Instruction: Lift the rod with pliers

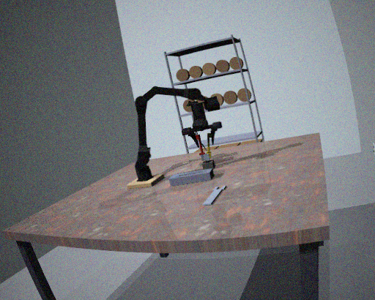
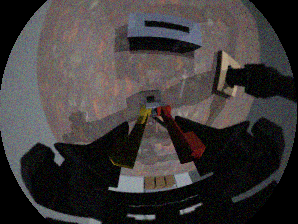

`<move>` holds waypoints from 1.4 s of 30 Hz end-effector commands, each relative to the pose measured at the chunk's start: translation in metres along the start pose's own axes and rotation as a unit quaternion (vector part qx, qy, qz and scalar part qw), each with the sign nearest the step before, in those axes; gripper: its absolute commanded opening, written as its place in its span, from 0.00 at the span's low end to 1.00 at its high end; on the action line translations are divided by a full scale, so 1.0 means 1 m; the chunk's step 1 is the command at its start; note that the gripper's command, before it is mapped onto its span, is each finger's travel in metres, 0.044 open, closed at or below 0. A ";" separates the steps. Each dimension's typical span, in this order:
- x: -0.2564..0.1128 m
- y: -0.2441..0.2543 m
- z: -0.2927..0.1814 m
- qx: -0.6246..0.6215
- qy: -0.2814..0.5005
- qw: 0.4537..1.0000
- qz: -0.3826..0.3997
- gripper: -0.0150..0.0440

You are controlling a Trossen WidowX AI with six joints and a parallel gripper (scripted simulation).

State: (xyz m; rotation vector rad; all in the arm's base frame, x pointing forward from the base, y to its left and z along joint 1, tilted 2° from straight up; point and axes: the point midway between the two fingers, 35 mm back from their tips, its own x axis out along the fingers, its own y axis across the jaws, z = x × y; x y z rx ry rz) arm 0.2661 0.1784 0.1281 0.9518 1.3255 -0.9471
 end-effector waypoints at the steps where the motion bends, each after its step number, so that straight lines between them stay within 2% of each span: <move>1: -0.009 0.001 0.000 0.001 0.000 1.000 0.006 0.80; 16: -0.028 -0.001 0.001 0.005 0.000 1.000 0.009 0.80; 42: -0.029 -0.003 0.043 0.163 -0.002 0.987 0.009 0.80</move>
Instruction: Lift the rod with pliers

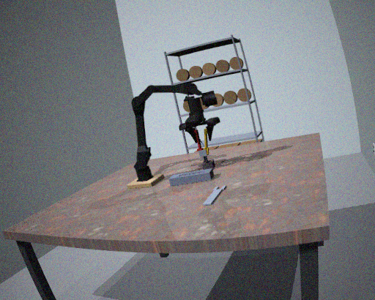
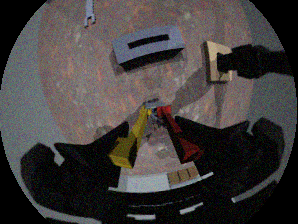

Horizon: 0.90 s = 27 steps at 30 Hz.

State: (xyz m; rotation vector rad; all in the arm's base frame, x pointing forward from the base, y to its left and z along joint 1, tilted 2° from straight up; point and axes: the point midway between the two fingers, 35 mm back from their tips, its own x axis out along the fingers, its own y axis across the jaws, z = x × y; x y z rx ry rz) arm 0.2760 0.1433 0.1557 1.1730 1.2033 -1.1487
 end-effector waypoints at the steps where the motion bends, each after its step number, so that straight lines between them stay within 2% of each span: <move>1: -0.002 0.001 0.008 0.028 -0.001 1.000 0.004 0.80; 27: -0.003 0.005 0.048 0.187 -0.004 0.982 0.004 0.80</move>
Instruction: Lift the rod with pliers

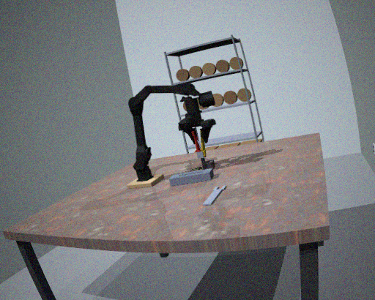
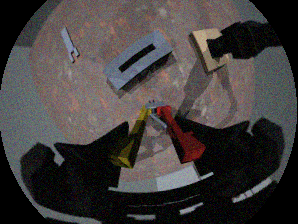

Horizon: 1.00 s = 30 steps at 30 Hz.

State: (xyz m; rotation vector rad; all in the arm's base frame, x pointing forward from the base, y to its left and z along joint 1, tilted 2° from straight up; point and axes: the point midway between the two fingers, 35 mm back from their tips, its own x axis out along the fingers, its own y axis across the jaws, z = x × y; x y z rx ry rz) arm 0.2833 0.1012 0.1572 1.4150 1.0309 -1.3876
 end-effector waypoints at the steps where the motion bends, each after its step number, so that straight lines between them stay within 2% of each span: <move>1: -0.002 0.002 0.007 0.028 0.000 1.000 0.004 0.80; 30: -0.003 0.014 0.050 0.205 -0.003 0.979 0.005 0.80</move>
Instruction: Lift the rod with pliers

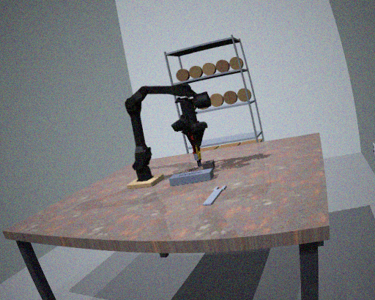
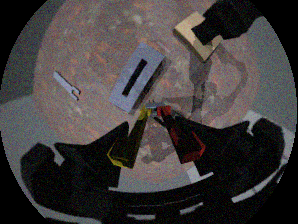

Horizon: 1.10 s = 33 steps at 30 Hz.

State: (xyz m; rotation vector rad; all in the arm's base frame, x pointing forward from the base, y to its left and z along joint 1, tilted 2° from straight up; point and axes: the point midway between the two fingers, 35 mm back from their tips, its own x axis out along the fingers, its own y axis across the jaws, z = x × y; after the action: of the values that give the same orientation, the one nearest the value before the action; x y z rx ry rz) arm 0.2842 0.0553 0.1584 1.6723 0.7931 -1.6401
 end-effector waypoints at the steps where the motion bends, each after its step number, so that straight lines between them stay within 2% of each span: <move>1: -0.002 0.004 0.006 0.028 0.000 1.000 0.004 0.80; 33: -0.002 0.025 0.048 0.223 -0.003 0.975 0.006 0.80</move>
State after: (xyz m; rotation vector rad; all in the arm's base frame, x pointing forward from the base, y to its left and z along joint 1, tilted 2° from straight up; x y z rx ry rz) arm 0.2769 0.0072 0.1591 1.9351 0.4703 -1.8965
